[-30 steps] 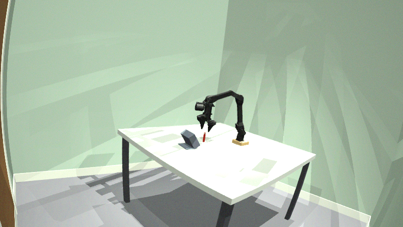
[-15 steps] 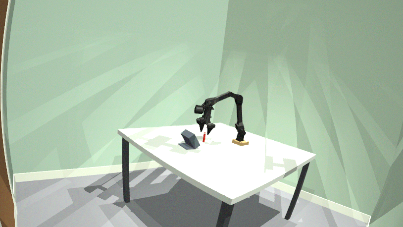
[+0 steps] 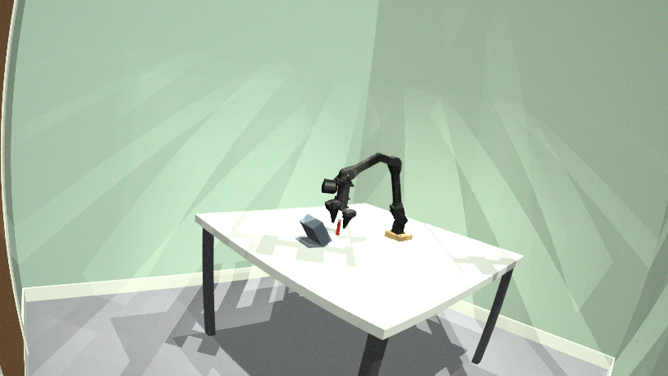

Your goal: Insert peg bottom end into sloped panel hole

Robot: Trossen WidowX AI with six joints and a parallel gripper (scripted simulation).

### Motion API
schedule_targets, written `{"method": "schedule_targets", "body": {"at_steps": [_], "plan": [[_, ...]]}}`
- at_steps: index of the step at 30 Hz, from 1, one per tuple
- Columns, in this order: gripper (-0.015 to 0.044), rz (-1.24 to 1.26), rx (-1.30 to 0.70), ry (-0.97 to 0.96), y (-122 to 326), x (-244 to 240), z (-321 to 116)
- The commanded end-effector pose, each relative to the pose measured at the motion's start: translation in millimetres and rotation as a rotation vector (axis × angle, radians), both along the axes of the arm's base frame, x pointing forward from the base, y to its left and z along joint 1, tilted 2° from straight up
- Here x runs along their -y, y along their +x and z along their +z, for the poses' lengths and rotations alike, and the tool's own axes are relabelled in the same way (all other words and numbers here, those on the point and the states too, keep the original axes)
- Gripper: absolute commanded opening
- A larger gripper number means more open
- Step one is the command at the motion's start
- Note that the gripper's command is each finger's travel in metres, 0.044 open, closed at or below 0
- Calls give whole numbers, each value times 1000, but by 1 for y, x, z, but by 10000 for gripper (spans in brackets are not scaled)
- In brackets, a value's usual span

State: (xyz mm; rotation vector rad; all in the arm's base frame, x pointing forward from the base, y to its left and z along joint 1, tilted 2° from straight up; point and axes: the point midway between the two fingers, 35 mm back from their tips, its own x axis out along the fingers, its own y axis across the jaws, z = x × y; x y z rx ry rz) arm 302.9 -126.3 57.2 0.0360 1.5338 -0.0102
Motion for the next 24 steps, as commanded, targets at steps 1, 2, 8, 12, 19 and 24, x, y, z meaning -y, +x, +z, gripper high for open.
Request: {"method": "schedule_targets", "body": {"at_steps": [1,2,8,12,19,24], "plan": [[440,-3,-8,-1,-3,-1,-7],[440,-3,-8,-1,-3,-1,-9],[361,0,-2,1,-1,-1,-7],[256,0,-2,1,-1,-1,-7],[72,0,-2,1,-1,-1,-7],[20,0,-2,1,-1,-1,-7]]}}
